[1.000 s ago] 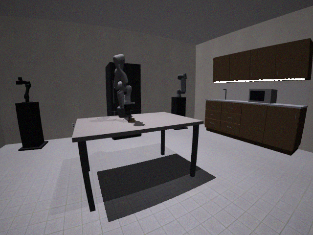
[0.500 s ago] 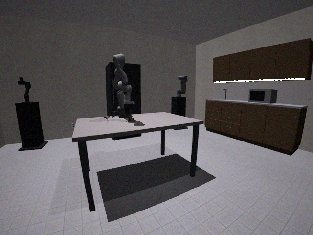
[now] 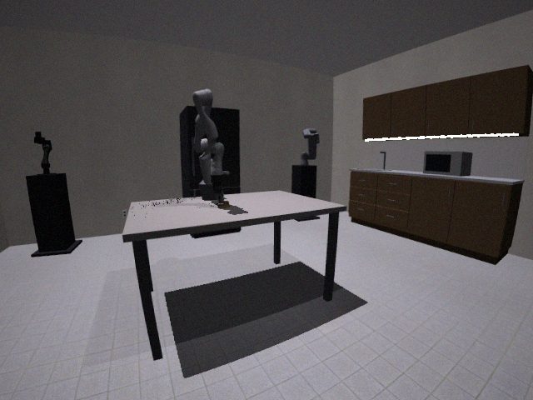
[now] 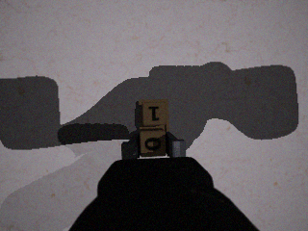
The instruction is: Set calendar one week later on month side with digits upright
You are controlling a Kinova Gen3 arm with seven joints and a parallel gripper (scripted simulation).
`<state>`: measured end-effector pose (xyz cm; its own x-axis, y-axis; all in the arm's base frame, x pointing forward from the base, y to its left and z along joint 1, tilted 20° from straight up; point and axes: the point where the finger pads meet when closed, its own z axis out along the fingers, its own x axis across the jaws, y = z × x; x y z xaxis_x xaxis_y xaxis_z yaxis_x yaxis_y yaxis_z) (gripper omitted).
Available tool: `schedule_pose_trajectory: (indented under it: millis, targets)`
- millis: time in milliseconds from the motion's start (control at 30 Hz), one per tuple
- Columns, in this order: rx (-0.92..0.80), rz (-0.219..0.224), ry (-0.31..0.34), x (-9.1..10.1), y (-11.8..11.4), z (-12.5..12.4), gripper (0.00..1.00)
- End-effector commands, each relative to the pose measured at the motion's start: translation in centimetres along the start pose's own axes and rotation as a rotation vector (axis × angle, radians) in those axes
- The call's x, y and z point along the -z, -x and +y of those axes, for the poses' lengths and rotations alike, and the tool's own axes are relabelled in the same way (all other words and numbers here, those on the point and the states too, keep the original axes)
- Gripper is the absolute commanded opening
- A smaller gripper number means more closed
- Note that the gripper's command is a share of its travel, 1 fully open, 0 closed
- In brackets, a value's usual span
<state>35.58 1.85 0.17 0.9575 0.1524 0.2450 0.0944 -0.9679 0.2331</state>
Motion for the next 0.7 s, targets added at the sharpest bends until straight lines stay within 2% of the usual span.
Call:
schedule_pose_trajectory:
  millis: [0, 667]
  targets:
    - [0.004, 0.012, -0.002, 0.7, -0.4, -0.2, 0.57]
    - [0.004, 0.012, -0.002, 3.4, -0.3, -0.2, 0.57]
